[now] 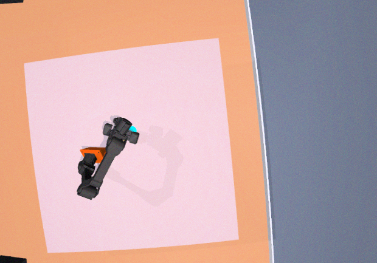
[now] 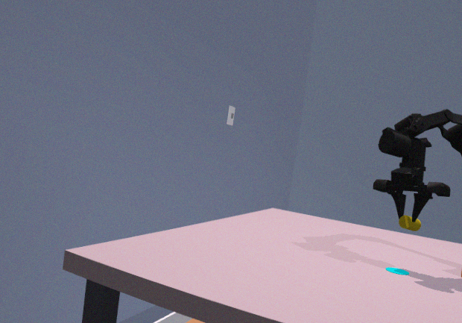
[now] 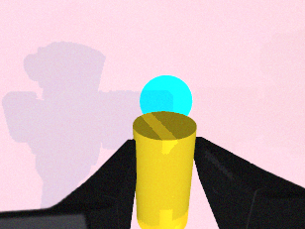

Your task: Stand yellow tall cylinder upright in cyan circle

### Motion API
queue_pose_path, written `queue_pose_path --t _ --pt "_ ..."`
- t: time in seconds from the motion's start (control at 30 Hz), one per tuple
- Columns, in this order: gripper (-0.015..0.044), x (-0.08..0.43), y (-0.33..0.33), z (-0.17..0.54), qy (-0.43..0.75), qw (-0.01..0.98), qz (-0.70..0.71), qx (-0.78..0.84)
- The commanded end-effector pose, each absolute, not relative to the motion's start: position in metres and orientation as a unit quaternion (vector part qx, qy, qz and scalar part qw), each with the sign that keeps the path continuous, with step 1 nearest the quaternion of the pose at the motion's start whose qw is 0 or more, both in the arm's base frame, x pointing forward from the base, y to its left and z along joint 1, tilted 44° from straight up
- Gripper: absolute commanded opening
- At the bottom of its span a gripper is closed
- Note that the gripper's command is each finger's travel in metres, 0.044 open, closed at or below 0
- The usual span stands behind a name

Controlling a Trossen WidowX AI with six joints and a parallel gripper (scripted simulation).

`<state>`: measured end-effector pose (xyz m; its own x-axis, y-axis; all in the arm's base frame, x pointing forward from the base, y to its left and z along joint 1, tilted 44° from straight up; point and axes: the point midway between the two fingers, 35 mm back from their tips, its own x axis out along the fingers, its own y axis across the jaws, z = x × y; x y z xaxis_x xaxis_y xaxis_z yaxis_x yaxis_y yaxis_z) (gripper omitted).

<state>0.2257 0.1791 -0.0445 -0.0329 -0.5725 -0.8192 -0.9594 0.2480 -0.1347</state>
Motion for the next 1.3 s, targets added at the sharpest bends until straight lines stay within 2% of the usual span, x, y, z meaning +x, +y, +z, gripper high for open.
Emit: queue_pose_path --t 0.0,1.27 --pt "0.0105 0.224 0.177 -0.047 0.679 0.413 0.252 -0.553" --pt "0.0105 0.223 0.170 -0.061 0.657 0.483 0.343 -0.466"
